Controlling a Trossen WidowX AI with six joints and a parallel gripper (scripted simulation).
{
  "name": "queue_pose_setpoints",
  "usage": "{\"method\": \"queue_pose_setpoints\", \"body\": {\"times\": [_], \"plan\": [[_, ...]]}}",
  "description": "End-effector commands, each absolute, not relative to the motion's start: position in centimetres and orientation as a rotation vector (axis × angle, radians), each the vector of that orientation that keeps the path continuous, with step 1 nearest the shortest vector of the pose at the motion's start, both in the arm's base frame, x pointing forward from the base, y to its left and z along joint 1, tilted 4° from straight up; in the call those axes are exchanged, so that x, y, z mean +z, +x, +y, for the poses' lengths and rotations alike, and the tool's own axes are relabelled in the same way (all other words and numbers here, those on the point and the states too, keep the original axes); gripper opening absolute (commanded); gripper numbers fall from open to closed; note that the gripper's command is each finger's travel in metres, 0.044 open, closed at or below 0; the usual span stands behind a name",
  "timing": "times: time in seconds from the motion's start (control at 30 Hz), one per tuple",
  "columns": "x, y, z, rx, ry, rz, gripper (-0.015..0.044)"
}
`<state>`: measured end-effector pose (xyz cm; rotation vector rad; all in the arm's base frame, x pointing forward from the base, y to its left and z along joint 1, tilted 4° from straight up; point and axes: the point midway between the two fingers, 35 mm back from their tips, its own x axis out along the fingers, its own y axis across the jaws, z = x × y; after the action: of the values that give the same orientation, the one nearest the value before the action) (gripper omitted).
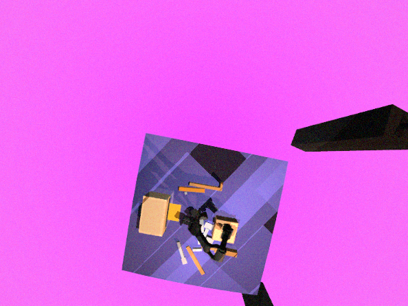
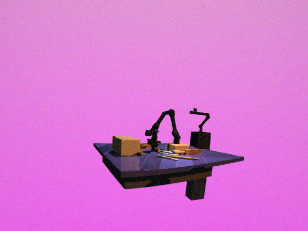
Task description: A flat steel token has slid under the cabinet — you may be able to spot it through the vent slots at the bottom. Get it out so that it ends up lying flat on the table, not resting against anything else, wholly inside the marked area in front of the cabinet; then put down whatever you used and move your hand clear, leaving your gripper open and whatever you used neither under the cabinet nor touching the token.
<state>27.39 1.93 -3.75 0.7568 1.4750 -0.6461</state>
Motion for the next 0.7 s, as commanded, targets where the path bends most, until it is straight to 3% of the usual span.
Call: {"method": "queue_pose_setpoints", "body": {"times": [0.0,0.67], "plan": [[-3.66,27.69,1.60,-0.648,0.752,1.466,0.0000],[-3.69,28.09,0.99,-0.662,0.765,1.462,0.0000]]}}
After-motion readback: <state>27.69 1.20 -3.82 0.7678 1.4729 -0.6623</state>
